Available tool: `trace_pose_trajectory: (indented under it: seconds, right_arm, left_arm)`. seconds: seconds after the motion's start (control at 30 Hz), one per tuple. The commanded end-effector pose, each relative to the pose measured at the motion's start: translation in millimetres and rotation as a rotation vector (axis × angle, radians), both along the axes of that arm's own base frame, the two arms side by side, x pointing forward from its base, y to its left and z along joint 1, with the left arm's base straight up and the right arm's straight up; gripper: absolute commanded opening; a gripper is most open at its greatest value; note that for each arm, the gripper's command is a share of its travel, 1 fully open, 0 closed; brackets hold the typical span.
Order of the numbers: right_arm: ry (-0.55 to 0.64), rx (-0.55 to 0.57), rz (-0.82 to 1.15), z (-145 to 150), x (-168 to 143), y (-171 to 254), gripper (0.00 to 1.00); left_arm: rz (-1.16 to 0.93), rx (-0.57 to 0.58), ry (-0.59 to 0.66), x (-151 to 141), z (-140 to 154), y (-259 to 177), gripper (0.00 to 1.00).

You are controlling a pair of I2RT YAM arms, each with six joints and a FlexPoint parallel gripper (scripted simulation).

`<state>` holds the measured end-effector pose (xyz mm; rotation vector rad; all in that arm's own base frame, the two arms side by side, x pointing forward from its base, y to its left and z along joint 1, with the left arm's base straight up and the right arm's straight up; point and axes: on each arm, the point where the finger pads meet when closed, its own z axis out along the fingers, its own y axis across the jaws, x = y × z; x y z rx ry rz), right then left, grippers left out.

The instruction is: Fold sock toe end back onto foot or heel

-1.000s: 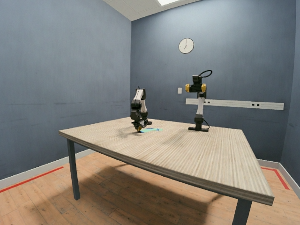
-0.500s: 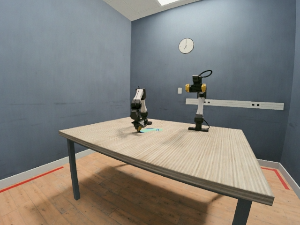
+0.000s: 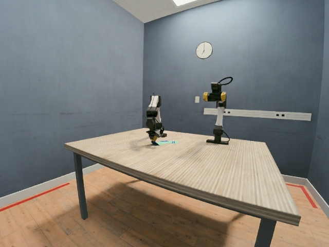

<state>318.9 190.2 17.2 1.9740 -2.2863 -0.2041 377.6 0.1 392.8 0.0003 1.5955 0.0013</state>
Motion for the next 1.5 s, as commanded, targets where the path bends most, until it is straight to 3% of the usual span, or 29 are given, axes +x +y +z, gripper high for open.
trace_pose_trajectory:
  seconds: [0.0,0.33,0.5,0.73,0.77,0.93,1.07,1.17,1.23,1.33,1.37,1.47]
  right_arm:
    - [0.015,-0.014,-0.013,-10.1,1.4,-5.8,0.05]
    - [-0.111,-0.008,-0.012,24.8,-6.5,4.1,0.05]
    - [-0.043,-0.027,-0.001,0.8,-7.6,-6.0,0.05]
    - [-0.072,-0.004,-0.001,14.2,-4.9,4.6,0.05]
    - [-0.154,-0.006,-0.018,24.5,-5.7,4.9,0.05]
    - [-0.229,-0.016,-0.021,34.2,-16.8,8.0,0.05]
    - [-0.145,-0.037,0.003,12.4,-20.0,-2.2,0.05]
    - [-0.133,-0.047,-0.017,12.8,-21.6,-4.1,0.05]
    - [-0.184,-0.013,-0.010,25.1,-6.7,5.0,0.05]
    - [-0.152,-0.026,0.010,19.4,-19.7,6.5,0.05]
    - [-0.243,-0.014,-0.021,32.2,-19.5,8.3,0.05]
    - [-0.279,-0.021,-0.024,34.4,-27.8,10.7,0.05]
  left_arm:
    - [-0.001,-0.001,-0.025,-2.3,9.3,-0.1,1.00]
    - [-0.001,-0.001,-0.025,-2.3,9.3,-0.1,1.00]
    - [-0.001,-0.001,-0.025,-2.3,9.3,-0.1,1.00]
    - [-0.001,-0.001,-0.025,-2.3,9.3,-0.1,1.00]
    - [-0.001,-0.001,-0.025,-2.3,9.3,-0.1,1.00]
    - [-0.001,-0.001,-0.025,-2.3,9.3,-0.1,1.00]
    - [-0.001,-0.001,-0.025,-2.3,9.3,-0.1,1.00]
    - [-0.001,-0.001,-0.025,-2.3,9.3,-0.1,1.00]
    - [-0.001,-0.001,-0.025,-2.3,9.3,-0.1,1.00]
    - [-0.001,-0.001,-0.025,-2.3,9.3,-0.1,1.00]
    - [-0.001,-0.001,-0.025,-2.3,9.3,-0.1,1.00]
    - [-0.001,-0.001,-0.025,-2.3,9.3,-0.1,1.00]
